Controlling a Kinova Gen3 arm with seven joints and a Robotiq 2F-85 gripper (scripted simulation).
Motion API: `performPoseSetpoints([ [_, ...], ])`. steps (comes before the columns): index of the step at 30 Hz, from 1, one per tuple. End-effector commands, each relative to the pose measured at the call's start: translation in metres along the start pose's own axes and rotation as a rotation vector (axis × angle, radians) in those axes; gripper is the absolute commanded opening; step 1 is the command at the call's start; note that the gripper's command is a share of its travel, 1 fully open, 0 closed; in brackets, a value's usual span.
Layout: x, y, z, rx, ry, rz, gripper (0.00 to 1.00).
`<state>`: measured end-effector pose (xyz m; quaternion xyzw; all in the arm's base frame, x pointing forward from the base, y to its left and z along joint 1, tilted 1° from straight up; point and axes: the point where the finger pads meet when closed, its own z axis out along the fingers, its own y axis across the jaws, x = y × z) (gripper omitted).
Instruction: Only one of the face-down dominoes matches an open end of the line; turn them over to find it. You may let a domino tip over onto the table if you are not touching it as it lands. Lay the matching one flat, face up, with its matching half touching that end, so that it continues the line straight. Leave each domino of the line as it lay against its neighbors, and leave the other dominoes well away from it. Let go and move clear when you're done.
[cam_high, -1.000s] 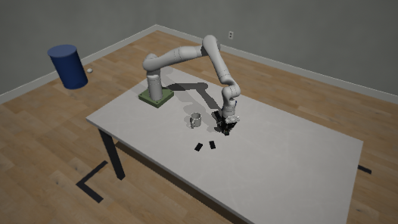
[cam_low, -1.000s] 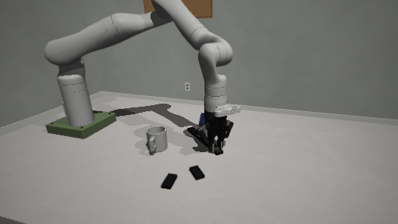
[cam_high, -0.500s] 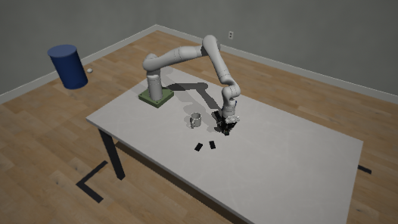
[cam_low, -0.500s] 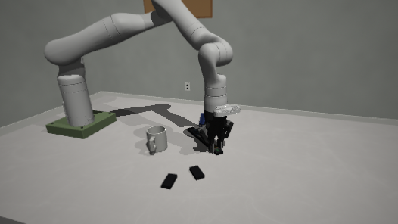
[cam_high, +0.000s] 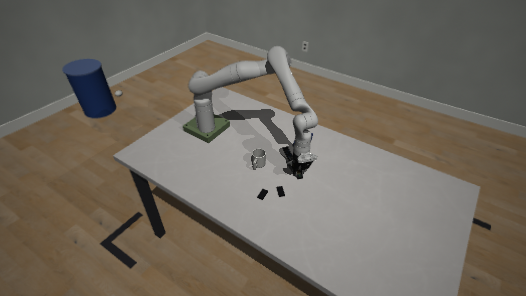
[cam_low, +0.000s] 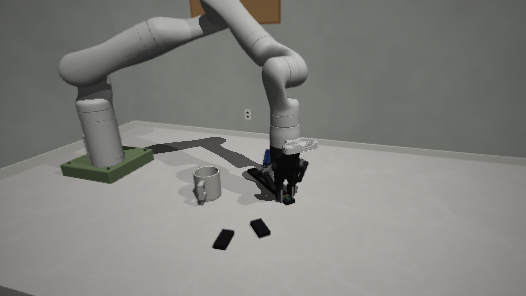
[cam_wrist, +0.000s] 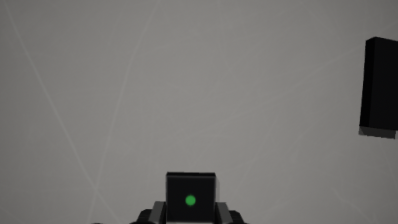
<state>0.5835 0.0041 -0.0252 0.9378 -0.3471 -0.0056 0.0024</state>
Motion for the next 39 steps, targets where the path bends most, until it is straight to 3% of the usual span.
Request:
performPoseSetpoints([
  [1, -0.0006, -0.0005, -0.0009, 0.001, 0.001, 0.000, 0.31],
  [39, -0.0105, -0.0013, -0.0009, 0.001, 0.001, 0.000, 0.31],
])
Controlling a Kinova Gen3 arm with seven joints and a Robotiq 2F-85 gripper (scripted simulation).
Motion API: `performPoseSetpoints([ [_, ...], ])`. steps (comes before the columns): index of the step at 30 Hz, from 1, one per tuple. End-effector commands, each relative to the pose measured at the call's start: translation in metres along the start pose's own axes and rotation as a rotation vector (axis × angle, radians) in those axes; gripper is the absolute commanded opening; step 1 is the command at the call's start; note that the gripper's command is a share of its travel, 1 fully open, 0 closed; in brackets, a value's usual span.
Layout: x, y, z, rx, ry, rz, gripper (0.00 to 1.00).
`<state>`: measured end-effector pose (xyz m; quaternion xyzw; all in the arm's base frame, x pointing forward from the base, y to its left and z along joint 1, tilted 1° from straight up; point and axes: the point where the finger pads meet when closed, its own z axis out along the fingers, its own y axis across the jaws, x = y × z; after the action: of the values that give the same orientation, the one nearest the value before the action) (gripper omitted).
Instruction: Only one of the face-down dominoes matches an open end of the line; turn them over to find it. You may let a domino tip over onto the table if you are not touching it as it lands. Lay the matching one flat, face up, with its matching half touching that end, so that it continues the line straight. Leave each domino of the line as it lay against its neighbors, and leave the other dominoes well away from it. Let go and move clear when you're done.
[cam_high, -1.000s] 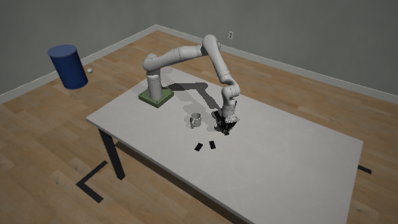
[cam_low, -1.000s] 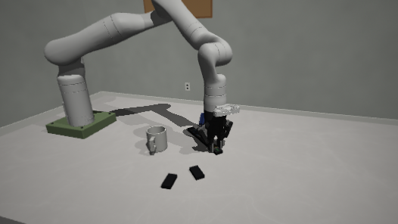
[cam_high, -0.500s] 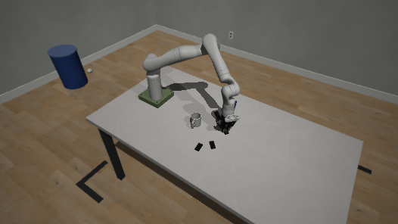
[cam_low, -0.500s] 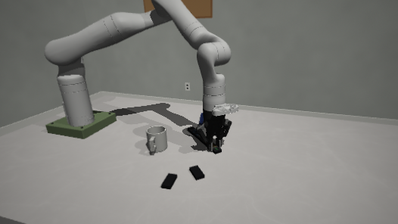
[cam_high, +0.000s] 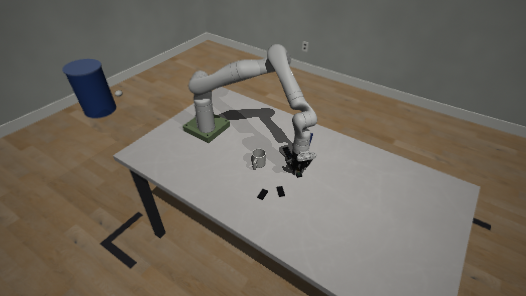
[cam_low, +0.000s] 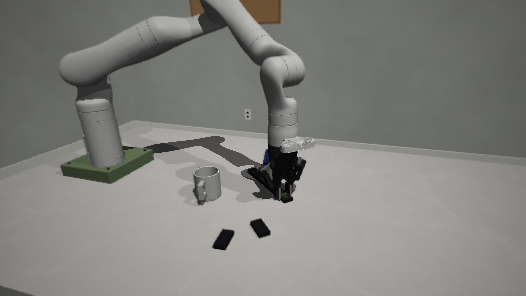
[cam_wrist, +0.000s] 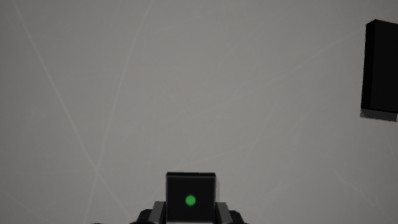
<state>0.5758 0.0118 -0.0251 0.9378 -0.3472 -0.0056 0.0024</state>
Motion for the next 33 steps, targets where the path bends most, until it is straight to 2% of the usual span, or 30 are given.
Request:
performPoseSetpoints([
  [1, 0.0003, -0.0005, -0.0009, 0.001, 0.001, 0.000, 0.31],
  [11, 0.0003, -0.0005, -0.0009, 0.001, 0.001, 0.000, 0.31],
  [12, 0.0003, -0.0005, -0.0009, 0.001, 0.001, 0.000, 0.49],
  [33, -0.0010, -0.0005, -0.0034, 0.001, 0.001, 0.000, 0.49],
])
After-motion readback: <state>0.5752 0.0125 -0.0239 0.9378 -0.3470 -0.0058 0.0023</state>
